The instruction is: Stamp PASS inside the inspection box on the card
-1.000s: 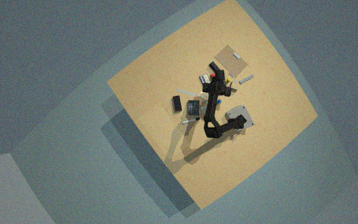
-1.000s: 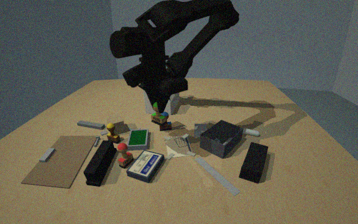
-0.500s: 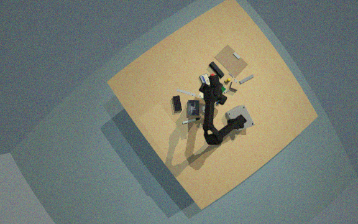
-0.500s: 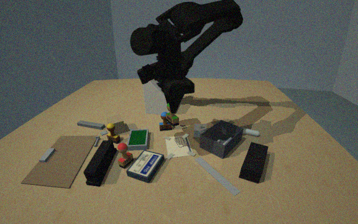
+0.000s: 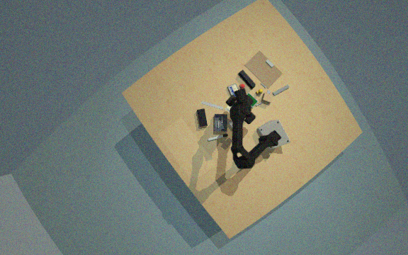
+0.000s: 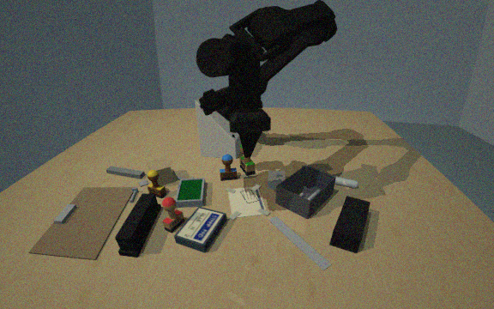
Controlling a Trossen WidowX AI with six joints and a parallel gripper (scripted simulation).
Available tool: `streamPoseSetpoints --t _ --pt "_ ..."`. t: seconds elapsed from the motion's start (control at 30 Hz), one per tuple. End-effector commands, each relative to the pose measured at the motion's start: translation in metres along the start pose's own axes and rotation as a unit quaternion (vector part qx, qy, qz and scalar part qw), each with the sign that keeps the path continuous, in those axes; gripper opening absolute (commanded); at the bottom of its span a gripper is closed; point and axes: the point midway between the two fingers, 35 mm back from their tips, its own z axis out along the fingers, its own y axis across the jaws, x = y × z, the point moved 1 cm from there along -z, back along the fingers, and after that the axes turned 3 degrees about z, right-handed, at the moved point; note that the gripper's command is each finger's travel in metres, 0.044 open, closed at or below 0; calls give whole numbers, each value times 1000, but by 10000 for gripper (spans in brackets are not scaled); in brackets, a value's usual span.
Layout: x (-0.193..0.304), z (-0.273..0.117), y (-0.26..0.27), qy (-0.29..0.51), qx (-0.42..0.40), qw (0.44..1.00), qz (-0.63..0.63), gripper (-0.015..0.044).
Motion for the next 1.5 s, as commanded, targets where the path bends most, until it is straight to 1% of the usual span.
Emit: streamPoseSetpoints --t 0.0,1.47 --pt "0 3 -1 2 -1 1000 4 0" --pt "0 32 -1 1 0 1000 4 0"
